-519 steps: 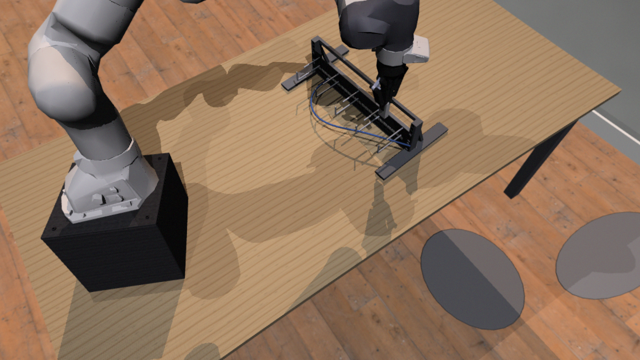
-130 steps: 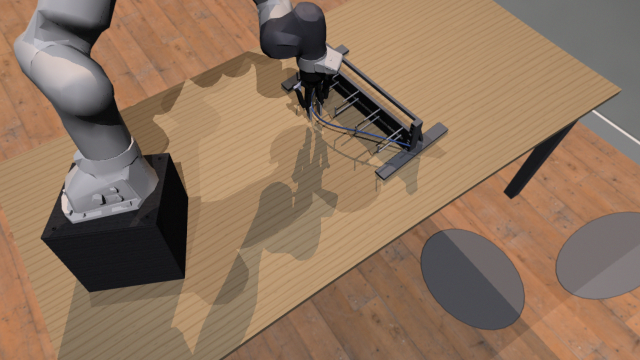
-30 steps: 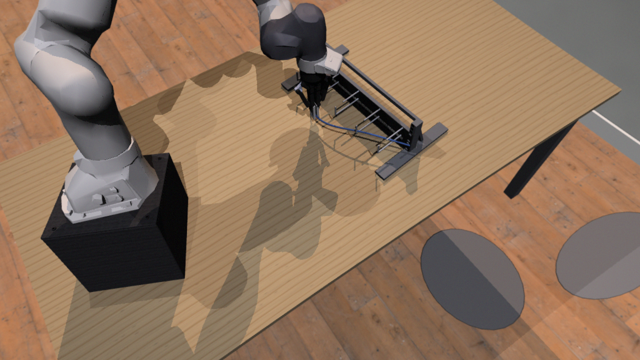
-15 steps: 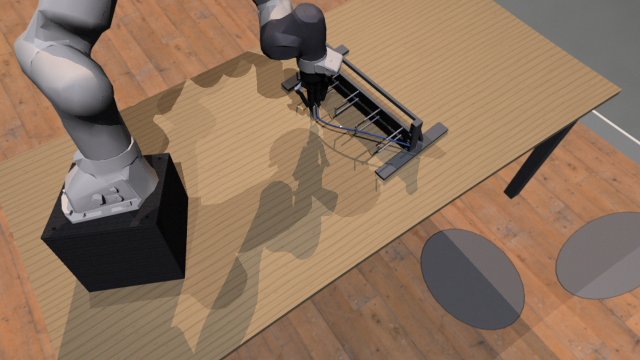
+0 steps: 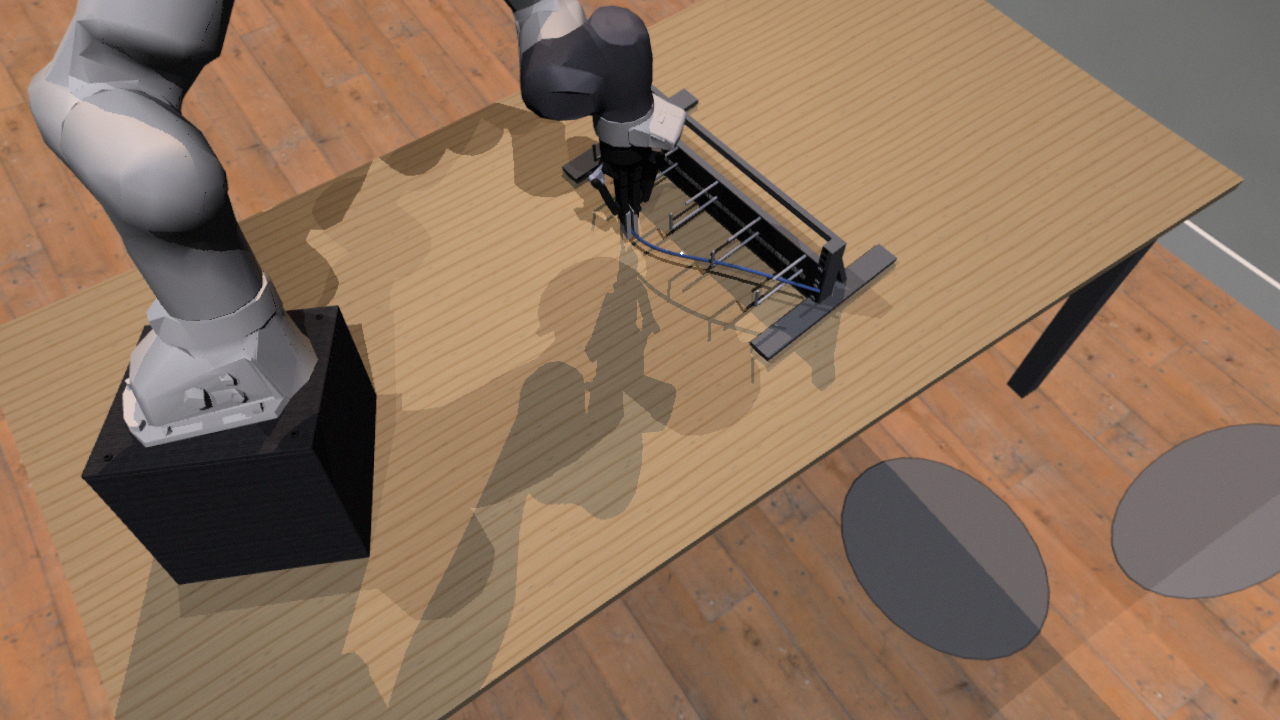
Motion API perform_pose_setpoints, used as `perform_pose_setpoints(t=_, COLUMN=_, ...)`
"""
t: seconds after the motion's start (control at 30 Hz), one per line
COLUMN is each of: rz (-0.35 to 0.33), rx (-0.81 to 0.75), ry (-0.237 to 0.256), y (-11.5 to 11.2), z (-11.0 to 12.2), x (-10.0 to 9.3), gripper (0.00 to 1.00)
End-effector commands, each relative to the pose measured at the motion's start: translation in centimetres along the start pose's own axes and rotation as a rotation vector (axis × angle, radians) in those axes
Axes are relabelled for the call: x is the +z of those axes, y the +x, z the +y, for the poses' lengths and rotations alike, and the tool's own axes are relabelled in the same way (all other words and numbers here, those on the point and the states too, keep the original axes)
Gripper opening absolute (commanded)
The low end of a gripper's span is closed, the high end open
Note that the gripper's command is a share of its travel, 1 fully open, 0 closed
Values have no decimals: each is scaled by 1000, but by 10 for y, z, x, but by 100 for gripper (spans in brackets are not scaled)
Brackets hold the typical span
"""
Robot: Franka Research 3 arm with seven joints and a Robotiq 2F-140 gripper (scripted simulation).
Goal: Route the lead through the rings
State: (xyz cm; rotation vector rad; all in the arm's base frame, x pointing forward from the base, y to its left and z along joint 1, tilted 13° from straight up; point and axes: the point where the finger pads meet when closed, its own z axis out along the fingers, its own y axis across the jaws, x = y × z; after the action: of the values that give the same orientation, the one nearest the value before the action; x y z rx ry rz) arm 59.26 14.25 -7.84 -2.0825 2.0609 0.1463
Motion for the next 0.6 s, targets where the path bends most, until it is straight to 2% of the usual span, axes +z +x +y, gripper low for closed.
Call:
perform_pose_setpoints(t=0.0, rz=1, rx=-5, ry=2, y=0, z=-1, x=-2, gripper=0)
perform_pose_setpoints(t=0.4, rz=1, rx=-5, ry=2, y=0, z=-1, x=-16, gripper=0)
perform_pose_setpoints(t=0.57, rz=0, rx=-5, ry=2, y=0, z=-1, x=-28, gripper=0)
